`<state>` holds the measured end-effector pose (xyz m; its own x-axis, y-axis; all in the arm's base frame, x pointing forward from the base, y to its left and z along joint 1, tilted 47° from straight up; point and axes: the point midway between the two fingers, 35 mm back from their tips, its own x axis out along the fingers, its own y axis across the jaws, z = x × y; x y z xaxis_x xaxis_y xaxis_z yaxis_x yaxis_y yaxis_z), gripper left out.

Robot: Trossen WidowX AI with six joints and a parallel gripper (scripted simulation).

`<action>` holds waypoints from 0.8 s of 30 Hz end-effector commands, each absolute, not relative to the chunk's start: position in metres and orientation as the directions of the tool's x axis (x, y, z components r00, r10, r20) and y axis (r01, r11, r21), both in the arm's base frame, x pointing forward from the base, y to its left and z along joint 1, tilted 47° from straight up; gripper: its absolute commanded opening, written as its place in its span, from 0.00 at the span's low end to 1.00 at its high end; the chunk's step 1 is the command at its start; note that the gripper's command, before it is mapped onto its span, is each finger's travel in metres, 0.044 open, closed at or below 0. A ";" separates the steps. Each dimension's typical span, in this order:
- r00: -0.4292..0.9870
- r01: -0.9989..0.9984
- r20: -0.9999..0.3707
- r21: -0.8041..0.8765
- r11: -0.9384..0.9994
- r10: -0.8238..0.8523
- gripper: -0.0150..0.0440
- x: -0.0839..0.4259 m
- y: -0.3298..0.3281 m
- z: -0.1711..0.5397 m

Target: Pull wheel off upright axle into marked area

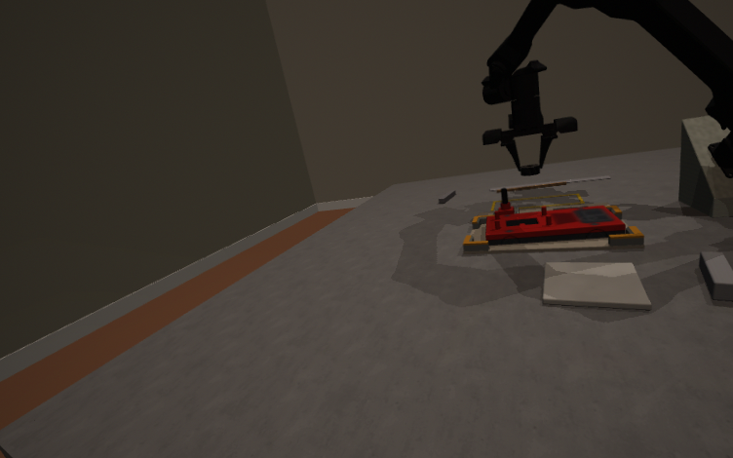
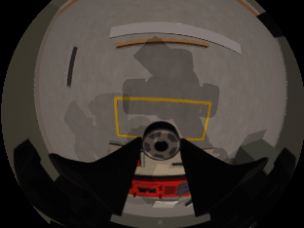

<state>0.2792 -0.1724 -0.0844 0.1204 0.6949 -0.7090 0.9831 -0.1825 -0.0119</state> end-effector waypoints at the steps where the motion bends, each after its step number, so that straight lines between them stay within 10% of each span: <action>1: 0.113 0.983 -0.701 -0.023 -0.181 0.704 0.25 0.281 -0.153 -0.101; 13: 0.114 0.983 -0.698 -0.023 -0.180 0.707 0.25 0.284 -0.119 -0.132; 24: 0.108 0.985 -0.700 -0.024 -0.174 0.706 0.74 0.284 -0.124 -0.127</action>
